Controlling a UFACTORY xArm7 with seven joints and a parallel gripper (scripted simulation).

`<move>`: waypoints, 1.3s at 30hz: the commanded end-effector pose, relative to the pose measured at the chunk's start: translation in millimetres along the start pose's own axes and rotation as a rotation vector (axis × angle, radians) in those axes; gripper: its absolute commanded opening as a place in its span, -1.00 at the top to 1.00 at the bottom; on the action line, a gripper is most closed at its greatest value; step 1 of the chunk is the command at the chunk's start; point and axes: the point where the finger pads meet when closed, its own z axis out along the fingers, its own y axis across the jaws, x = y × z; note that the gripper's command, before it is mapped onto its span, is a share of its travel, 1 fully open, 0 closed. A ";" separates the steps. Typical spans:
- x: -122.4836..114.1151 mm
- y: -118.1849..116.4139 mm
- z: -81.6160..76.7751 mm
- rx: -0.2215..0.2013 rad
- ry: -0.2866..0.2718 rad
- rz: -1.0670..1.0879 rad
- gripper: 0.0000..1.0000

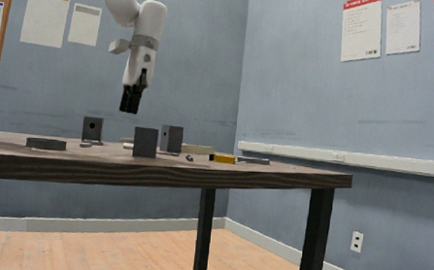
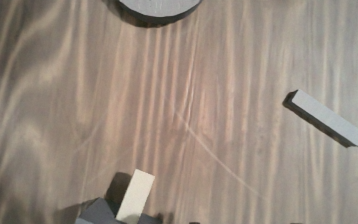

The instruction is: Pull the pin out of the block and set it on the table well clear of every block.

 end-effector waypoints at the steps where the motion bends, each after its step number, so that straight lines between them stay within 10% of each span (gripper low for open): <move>1: 1.5 -4.6 6.1 -0.001 -0.011 0.007 0.06; 39: 12.8 -42.7 10.8 0.004 -0.040 0.089 0.06</move>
